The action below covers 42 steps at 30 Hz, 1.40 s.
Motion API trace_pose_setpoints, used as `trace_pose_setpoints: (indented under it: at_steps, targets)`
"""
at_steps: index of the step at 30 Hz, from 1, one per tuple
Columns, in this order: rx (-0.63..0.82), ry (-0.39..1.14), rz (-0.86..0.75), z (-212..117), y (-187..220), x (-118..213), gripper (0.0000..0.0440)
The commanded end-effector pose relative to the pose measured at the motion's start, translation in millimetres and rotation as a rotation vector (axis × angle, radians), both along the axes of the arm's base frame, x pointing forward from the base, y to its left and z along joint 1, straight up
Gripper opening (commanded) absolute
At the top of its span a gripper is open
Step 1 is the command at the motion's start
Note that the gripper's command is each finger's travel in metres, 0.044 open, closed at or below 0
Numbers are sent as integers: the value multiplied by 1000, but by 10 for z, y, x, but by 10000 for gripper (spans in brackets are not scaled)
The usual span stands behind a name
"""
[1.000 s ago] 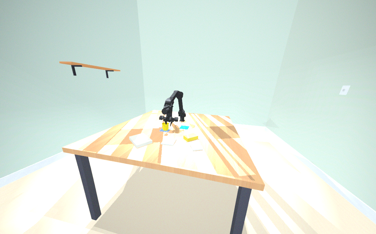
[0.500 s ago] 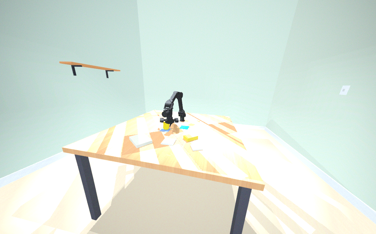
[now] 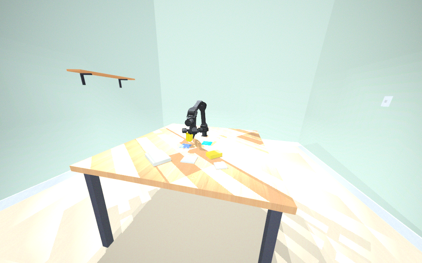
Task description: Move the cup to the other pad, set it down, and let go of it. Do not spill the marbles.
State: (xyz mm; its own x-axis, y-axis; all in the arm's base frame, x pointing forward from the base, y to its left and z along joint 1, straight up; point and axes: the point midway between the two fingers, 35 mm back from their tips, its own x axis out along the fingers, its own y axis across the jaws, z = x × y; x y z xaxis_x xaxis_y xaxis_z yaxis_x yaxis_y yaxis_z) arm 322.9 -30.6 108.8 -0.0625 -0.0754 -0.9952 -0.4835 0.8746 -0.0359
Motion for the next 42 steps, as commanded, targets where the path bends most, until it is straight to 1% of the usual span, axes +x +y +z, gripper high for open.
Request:
trace_pose_setpoints:
  at_steps: [1, 9, 21, 31, 42]
  targets:
    - [8, -21, 21, 113, 73, 10, 39]
    - [13, -43, 74, 262, 297, -2, 28]
    - [14, -80, 140, 374, 659, -72, 15]
    - [14, -106, 173, 413, 934, -206, 5]
    - [15, -129, 194, 386, 1180, -399, 0]
